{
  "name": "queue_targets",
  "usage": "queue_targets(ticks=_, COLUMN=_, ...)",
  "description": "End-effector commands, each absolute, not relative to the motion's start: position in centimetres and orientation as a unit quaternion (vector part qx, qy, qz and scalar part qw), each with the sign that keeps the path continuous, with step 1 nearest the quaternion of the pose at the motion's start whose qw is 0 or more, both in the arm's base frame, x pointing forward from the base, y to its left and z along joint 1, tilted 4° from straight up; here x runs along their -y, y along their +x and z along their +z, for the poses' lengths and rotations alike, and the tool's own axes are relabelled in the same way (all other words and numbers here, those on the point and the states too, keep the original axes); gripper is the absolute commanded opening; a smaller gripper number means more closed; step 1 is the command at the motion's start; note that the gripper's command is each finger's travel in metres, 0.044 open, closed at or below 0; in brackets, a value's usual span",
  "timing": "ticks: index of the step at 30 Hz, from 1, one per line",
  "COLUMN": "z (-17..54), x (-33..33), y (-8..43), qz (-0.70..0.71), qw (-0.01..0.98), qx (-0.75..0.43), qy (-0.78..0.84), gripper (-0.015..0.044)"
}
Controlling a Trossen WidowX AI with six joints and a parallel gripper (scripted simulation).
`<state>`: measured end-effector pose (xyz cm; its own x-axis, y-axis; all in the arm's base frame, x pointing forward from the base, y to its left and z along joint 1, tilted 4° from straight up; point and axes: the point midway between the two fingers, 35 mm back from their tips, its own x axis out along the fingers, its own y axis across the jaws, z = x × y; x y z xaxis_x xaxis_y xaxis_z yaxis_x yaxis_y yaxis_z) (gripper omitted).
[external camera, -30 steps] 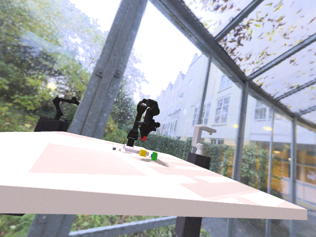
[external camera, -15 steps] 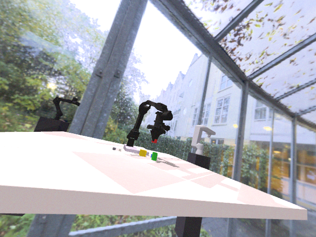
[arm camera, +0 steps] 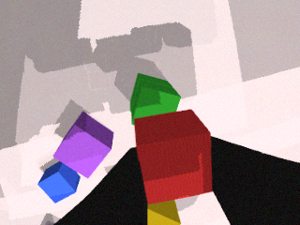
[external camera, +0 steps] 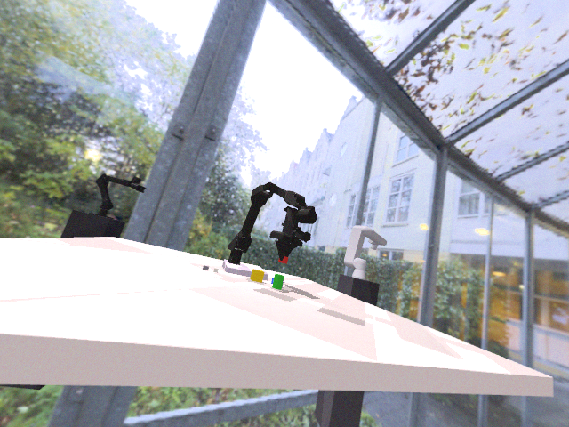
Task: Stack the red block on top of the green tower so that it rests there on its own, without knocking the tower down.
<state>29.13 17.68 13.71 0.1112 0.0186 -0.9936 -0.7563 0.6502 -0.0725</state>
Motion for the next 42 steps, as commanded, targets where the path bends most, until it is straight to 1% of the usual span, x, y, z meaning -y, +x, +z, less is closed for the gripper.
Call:
queue_targets(ticks=1, z=12.1, x=-17.5, y=29.2, qz=0.282, qw=0.677, qx=-0.606, qy=-0.308, gripper=0.0000)
queue_targets(ticks=6, z=11.6, x=-17.6, y=29.3, qz=0.282, qw=0.677, qx=-0.606, qy=-0.308, gripper=0.0000)
queue_targets(ticks=13, z=9.1, x=-17.6, y=29.6, qz=0.282, qw=0.677, qx=-0.606, qy=-0.308, gripper=0.0000)
queue_targets(ticks=42, z=9.0, x=-17.6, y=29.6, qz=0.282, qw=0.677, qx=-0.606, qy=-0.308, gripper=0.0000)
